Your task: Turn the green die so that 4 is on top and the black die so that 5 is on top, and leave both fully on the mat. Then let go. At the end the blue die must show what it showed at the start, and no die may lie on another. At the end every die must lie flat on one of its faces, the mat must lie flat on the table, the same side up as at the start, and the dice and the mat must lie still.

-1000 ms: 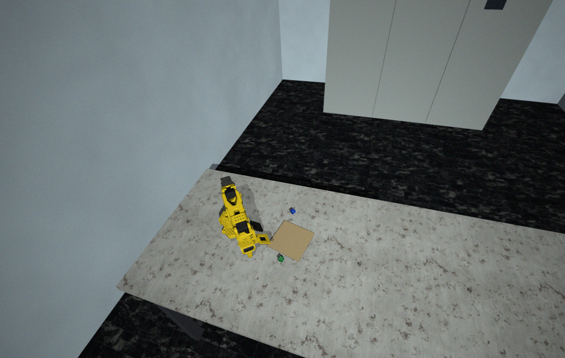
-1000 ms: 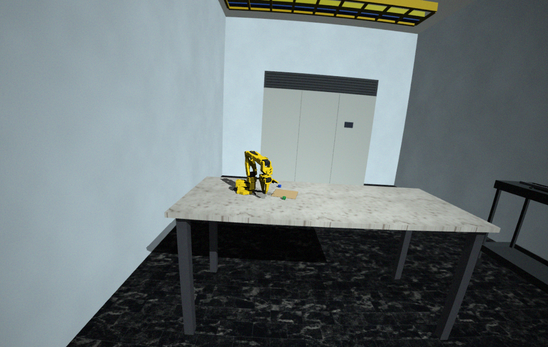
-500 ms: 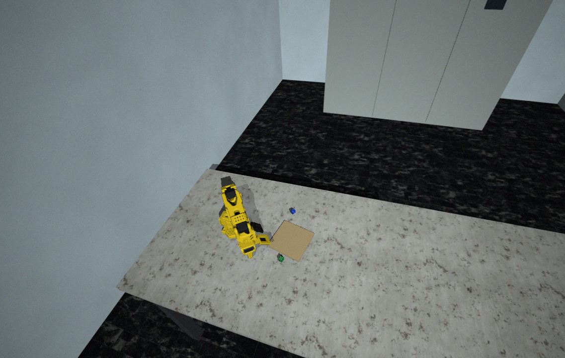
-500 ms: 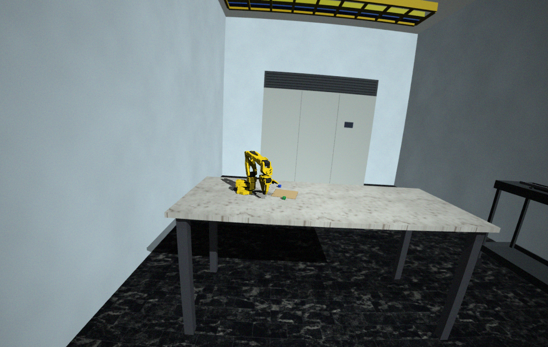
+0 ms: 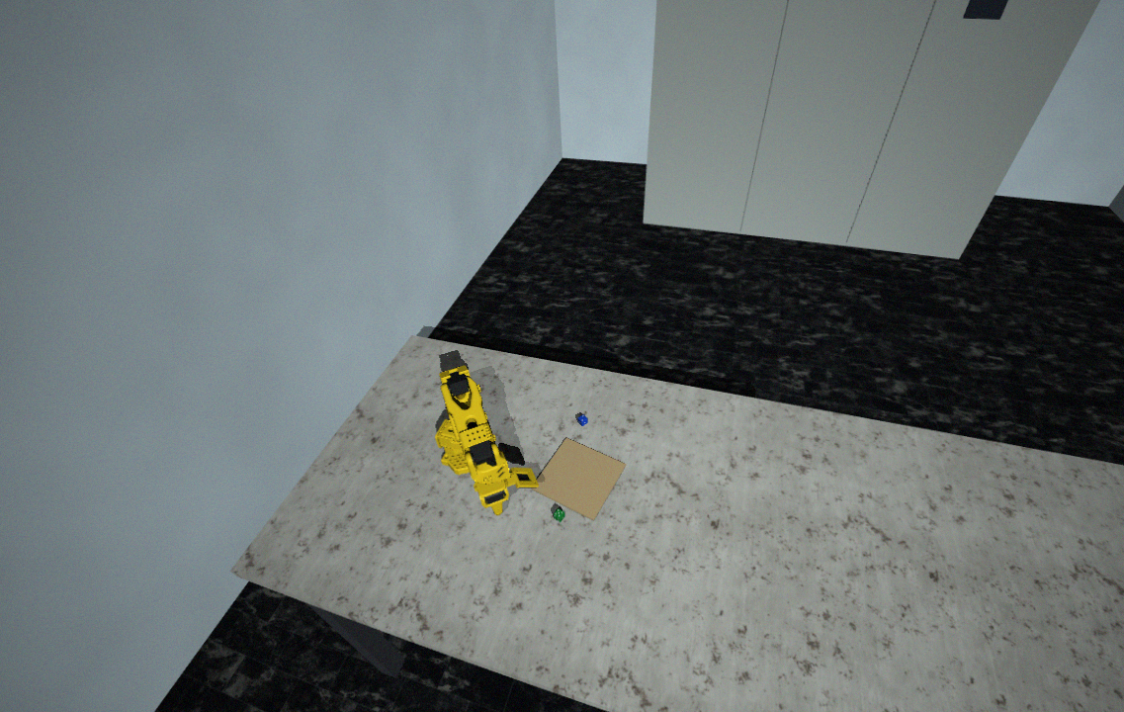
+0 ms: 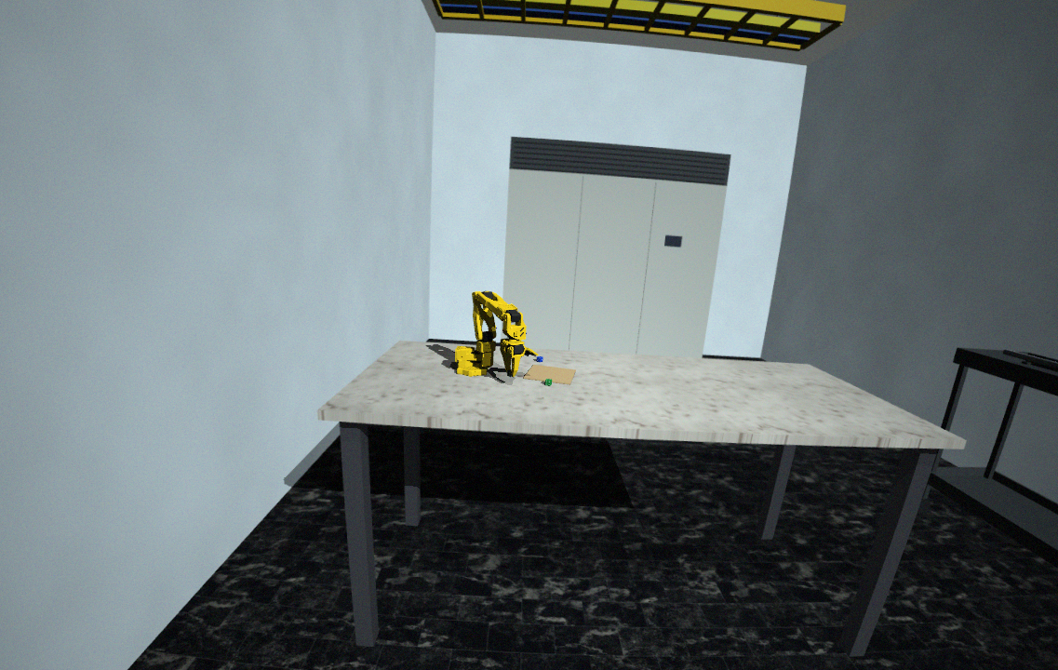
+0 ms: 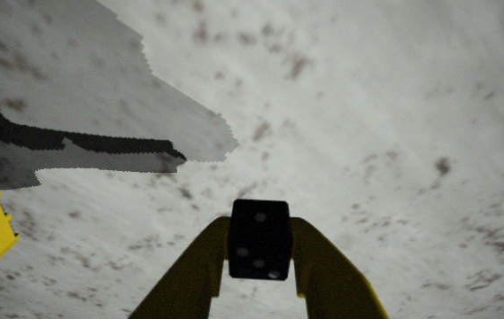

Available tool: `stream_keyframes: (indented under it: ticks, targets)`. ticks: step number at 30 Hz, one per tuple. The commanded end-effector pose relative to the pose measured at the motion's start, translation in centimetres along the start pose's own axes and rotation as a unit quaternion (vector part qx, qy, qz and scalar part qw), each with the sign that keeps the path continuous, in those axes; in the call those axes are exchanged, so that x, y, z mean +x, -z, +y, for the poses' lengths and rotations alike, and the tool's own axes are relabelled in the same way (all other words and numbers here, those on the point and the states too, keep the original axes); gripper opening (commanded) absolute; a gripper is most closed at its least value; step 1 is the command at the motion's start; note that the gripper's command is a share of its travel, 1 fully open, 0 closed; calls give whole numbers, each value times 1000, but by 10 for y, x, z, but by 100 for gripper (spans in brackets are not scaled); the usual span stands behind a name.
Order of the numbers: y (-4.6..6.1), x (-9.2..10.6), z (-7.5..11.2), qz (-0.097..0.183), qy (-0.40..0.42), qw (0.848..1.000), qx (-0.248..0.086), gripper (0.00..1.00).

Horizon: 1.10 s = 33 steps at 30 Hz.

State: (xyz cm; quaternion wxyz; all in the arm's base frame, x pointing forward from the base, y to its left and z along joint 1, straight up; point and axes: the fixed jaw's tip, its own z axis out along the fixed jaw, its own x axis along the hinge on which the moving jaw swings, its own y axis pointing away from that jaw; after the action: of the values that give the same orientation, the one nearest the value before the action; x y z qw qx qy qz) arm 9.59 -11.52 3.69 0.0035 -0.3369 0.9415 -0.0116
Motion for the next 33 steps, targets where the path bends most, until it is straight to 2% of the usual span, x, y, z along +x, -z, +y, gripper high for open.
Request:
stream_keyframes:
  ticks: [1,33]
  targets:
    - [-1,1,-3,-1,0,1000,11,0]
    - [-11,1,-3,-1,0,1000,11,0]
